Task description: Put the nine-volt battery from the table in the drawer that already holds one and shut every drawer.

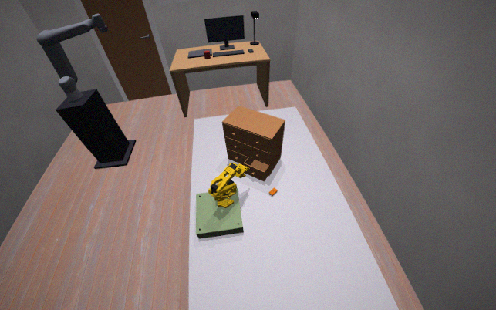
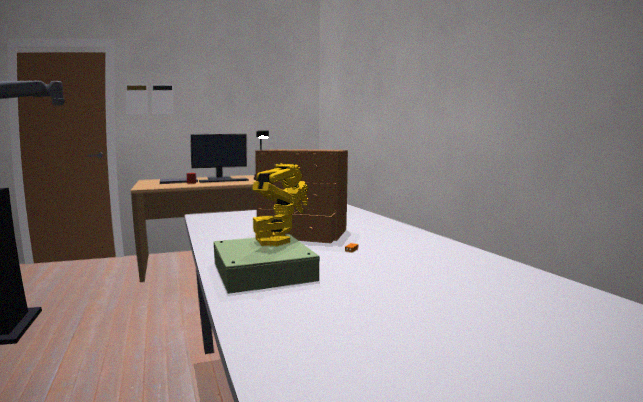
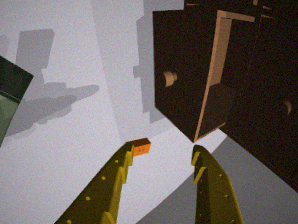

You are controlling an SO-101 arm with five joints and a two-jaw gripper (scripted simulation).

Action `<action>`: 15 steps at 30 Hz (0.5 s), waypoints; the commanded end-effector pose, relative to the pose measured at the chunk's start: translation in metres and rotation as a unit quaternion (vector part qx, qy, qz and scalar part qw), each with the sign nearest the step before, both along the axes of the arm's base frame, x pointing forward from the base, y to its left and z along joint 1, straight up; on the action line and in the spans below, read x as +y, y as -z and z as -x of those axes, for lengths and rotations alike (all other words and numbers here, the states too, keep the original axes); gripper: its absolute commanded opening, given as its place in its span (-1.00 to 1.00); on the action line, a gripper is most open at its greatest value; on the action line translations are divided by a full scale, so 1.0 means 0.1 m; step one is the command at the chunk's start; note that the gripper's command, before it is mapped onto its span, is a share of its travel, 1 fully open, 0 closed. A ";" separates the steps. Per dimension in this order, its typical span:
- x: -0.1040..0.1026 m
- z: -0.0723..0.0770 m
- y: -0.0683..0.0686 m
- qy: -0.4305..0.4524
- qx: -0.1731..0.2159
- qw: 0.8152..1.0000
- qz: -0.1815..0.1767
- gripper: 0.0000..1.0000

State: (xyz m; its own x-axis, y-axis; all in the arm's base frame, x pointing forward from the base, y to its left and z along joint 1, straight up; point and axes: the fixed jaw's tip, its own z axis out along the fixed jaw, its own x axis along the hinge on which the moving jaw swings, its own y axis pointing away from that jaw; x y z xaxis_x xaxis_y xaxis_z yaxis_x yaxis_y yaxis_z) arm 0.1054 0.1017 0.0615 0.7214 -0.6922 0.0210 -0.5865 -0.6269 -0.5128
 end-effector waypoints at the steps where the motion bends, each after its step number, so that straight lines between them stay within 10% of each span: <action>1: -0.01 0.03 0.03 -0.047 -0.010 0.999 0.023 -0.57; 15: -0.02 0.02 0.03 -0.177 -0.063 0.979 0.075 -0.57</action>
State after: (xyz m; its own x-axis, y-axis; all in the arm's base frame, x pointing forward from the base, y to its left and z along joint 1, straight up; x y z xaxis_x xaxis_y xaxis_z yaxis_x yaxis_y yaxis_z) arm 0.1063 0.1014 0.0618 0.8741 -0.4508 0.1809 -0.3215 -0.8161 -0.4803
